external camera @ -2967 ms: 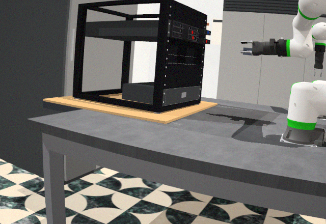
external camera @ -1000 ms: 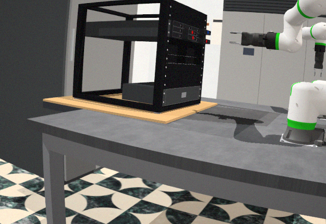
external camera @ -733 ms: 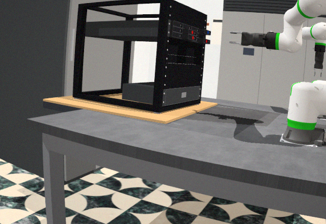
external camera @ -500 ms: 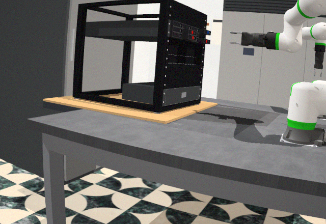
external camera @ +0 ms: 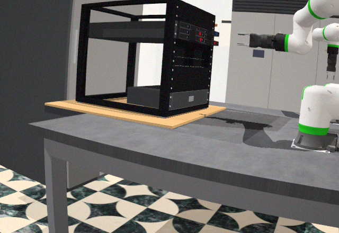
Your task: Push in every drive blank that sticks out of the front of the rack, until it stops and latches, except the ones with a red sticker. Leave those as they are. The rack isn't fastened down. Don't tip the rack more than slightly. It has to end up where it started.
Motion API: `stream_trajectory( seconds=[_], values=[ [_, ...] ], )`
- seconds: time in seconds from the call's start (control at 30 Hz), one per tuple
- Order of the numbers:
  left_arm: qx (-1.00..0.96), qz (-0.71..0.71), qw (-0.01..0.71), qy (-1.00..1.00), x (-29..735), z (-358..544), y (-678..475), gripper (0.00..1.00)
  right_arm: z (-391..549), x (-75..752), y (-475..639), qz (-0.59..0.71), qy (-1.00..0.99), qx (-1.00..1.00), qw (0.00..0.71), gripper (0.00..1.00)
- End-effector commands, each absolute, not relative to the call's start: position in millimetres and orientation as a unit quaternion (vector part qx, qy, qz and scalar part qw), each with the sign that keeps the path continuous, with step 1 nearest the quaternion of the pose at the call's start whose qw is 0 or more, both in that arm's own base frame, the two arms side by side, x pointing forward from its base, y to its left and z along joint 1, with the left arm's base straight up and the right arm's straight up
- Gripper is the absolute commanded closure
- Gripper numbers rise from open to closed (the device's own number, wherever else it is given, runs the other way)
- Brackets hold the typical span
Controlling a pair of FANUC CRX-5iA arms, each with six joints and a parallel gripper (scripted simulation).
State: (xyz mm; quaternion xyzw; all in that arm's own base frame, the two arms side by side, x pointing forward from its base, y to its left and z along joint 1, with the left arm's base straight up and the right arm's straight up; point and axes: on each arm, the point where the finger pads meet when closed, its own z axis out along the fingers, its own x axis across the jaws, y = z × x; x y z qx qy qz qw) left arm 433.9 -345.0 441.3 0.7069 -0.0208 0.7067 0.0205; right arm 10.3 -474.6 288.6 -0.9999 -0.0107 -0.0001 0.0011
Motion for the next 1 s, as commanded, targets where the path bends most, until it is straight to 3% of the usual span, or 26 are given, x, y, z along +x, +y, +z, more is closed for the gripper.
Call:
stream_trajectory(
  seconds=[0.0,0.97],
  values=[
    [0.706,0.707,0.021,-0.020,439,442,-351,0.00,290,10,-475,0.000,-0.011,-1.000,0.000,0.00],
    [0.706,0.707,0.021,-0.020,532,441,-452,0.00,290,10,-475,0.000,-0.011,-1.000,0.000,0.00]
  ],
)
